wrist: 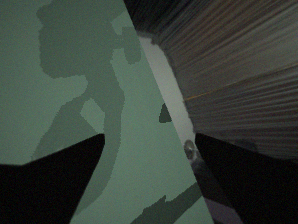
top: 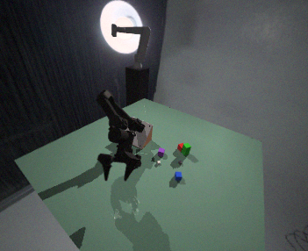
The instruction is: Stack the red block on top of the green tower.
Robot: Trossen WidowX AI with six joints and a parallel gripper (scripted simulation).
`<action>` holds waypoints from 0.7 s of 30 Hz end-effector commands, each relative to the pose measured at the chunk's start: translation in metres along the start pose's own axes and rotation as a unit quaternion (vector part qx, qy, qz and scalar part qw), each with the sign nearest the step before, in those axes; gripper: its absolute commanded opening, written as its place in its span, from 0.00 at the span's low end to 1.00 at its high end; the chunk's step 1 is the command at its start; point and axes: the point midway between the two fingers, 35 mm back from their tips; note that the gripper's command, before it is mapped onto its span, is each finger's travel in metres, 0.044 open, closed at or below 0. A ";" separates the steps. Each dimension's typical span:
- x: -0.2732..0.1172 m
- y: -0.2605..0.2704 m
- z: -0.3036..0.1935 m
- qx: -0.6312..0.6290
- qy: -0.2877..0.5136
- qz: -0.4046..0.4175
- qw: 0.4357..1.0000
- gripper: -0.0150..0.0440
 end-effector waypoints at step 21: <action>-0.048 0.219 0.073 0.091 0.042 0.281 0.954 1.00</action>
Point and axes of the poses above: the point midway between the two fingers, 35 mm back from their tips, its own x axis out along the fingers, its own y axis across the jaws, z = x × y, and after that the axes turned 5 degrees about x, right-handed
